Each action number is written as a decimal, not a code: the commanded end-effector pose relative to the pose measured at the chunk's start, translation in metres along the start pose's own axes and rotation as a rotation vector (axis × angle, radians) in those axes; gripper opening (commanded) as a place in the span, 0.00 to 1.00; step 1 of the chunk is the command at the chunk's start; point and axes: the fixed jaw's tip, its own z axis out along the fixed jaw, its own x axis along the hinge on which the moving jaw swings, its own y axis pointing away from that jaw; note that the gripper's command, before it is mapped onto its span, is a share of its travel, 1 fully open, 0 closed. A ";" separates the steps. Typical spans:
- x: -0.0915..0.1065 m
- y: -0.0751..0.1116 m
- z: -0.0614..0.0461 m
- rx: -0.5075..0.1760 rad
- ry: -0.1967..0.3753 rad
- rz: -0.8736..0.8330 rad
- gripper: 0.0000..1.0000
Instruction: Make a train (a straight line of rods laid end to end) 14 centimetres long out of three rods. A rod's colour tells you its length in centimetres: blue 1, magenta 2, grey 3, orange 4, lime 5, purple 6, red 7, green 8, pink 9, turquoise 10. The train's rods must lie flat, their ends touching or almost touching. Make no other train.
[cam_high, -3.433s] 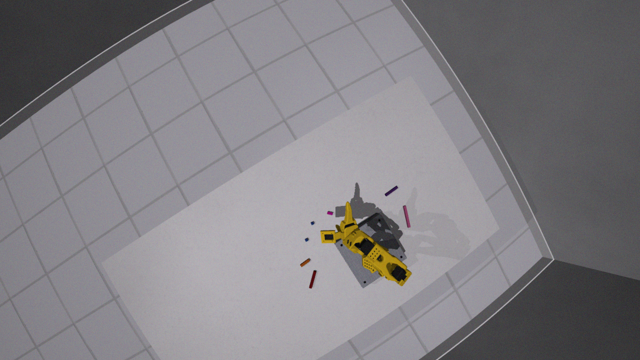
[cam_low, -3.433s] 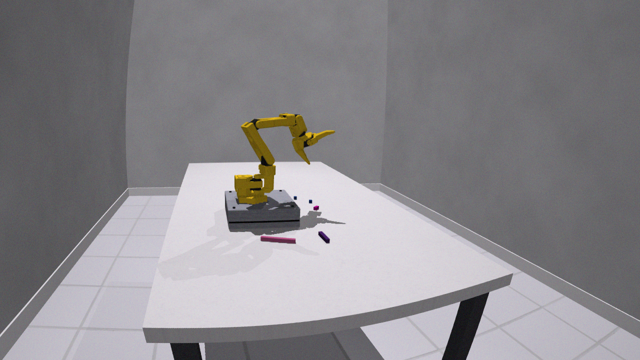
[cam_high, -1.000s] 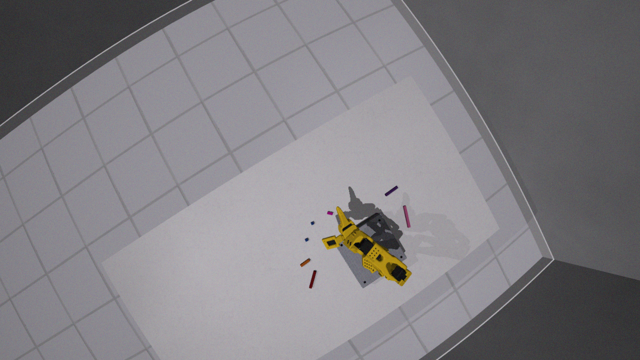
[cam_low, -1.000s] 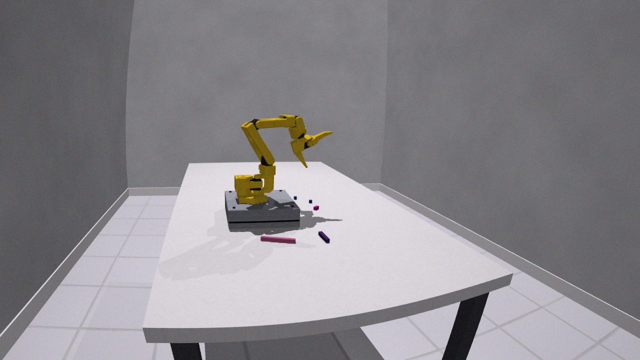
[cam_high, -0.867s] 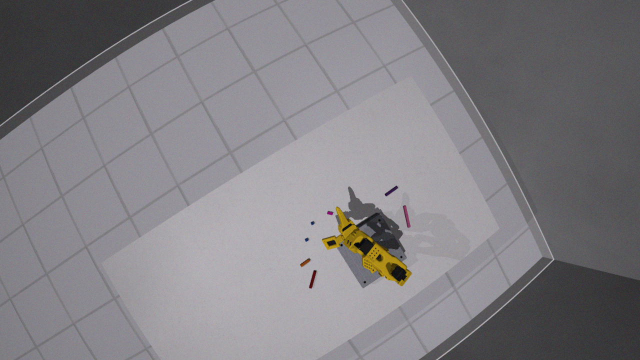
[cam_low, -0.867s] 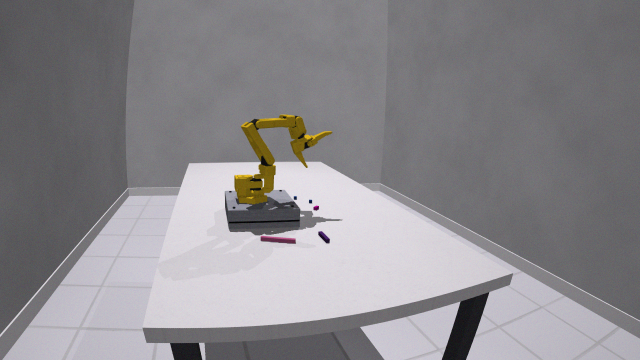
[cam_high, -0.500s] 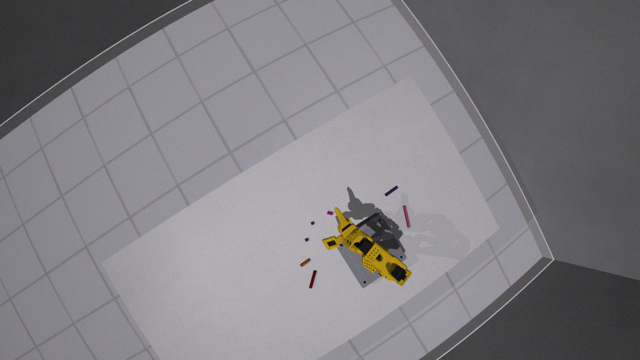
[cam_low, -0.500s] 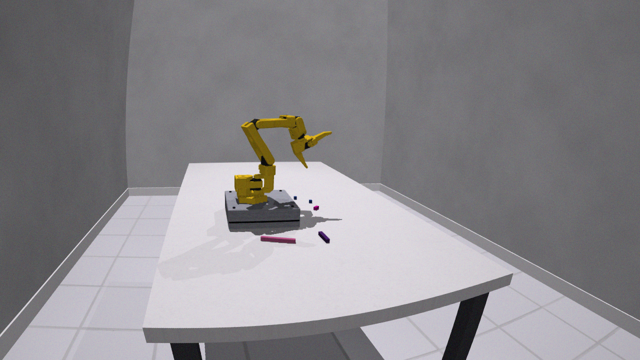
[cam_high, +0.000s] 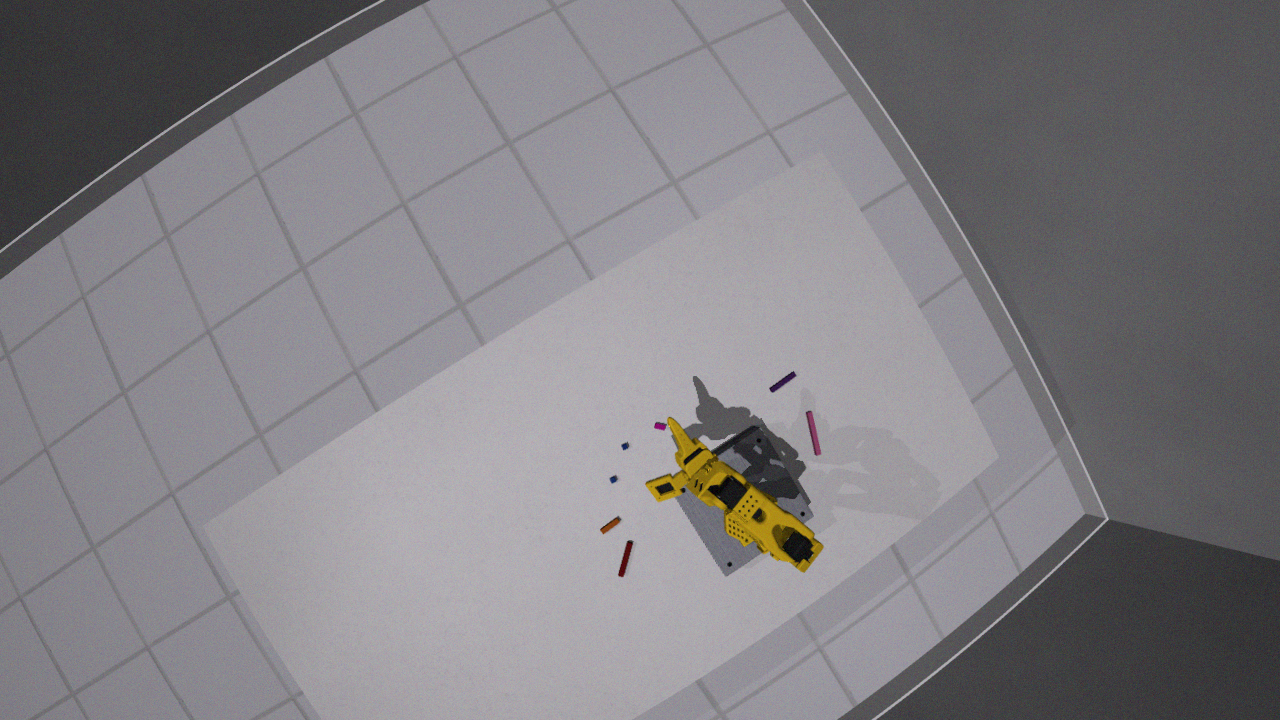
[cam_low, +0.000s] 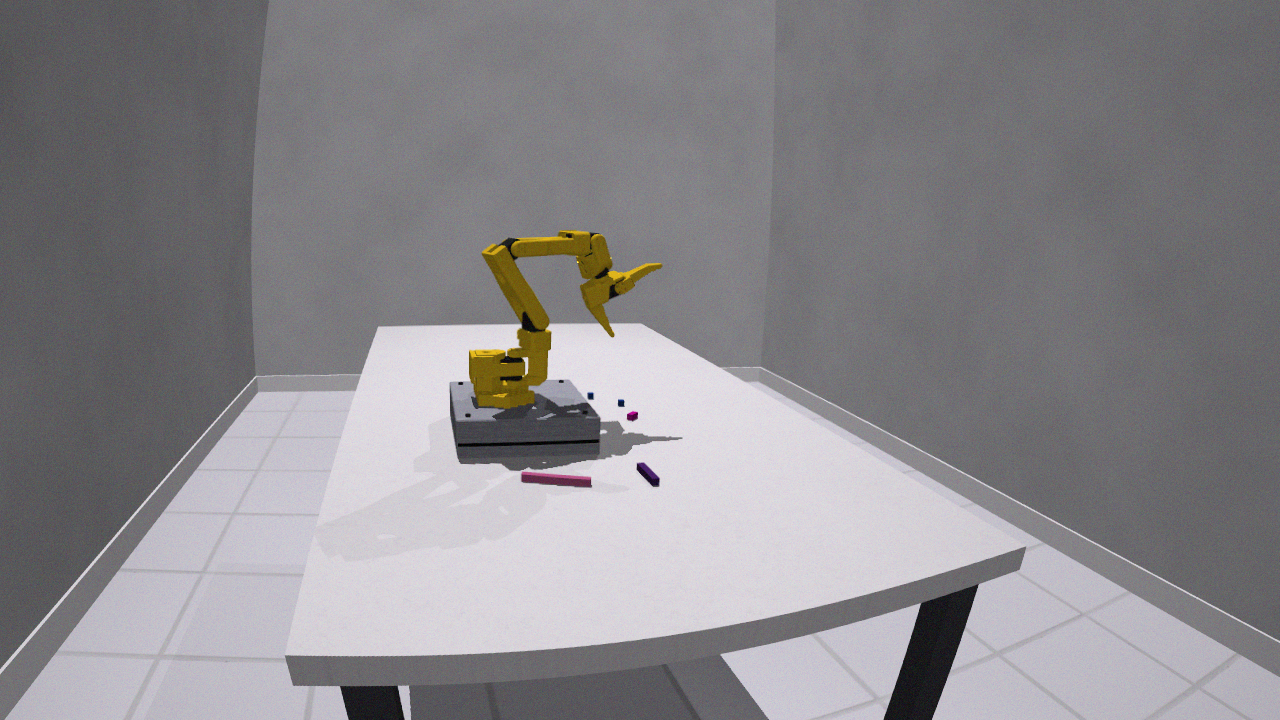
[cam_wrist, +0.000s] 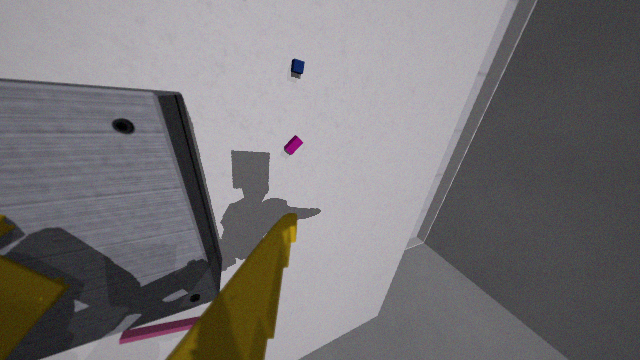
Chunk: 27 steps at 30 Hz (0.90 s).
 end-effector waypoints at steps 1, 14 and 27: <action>0.000 0.000 0.000 0.001 -0.002 -0.003 1.00; 0.001 0.003 0.005 -0.019 0.003 -0.047 1.00; 0.001 0.004 0.001 -0.012 0.001 -0.069 1.00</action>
